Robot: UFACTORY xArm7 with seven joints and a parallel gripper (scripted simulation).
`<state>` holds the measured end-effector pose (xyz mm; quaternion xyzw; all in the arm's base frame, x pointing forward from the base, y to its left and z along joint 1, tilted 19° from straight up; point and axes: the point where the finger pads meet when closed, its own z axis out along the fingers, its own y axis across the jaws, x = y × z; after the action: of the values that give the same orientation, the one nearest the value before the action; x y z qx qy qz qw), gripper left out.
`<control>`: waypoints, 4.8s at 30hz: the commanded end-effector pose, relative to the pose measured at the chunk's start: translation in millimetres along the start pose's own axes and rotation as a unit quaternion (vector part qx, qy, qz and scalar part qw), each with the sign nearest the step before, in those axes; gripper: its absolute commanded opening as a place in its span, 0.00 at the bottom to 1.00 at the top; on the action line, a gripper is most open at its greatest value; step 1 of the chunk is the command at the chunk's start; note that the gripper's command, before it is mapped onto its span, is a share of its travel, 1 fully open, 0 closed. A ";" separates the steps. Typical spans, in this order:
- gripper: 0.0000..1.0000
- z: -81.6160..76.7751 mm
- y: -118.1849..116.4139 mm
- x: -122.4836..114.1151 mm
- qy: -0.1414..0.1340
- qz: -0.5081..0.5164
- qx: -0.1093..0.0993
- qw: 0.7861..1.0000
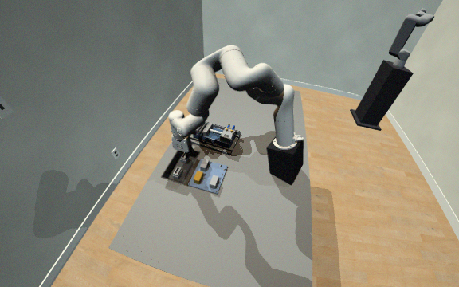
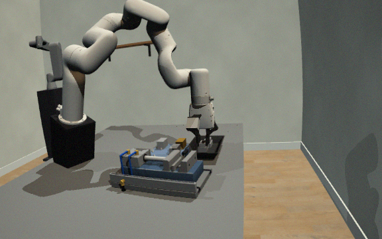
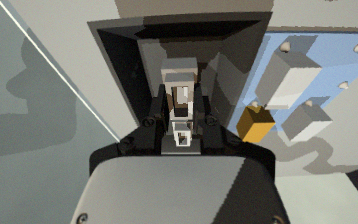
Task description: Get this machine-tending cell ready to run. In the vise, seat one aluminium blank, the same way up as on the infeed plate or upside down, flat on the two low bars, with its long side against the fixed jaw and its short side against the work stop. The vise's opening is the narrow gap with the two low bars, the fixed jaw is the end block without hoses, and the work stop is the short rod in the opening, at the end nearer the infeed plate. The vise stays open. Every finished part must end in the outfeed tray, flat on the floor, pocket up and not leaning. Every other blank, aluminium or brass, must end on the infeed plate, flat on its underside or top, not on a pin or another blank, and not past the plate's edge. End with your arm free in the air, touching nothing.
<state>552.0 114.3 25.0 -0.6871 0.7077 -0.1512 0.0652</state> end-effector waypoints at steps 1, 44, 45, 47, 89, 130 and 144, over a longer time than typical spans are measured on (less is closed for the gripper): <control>0.00 1.1 -1.5 -0.4 -0.001 0.000 0.002 1.000; 0.00 6.9 -1.6 -0.3 -0.001 0.001 0.002 1.000; 0.00 6.9 -1.6 -0.3 -0.001 0.001 0.002 1.000; 0.00 7.9 -1.6 -0.2 -0.001 0.001 0.002 1.000; 0.69 16.3 -1.8 0.2 -0.001 0.001 0.002 1.000; 0.69 8.9 -1.8 0.2 -0.001 0.001 0.002 1.000; 0.69 -58.4 -1.6 0.2 -0.001 0.001 0.002 1.000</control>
<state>541.2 118.5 61.9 -0.6867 0.7082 -0.1501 0.0666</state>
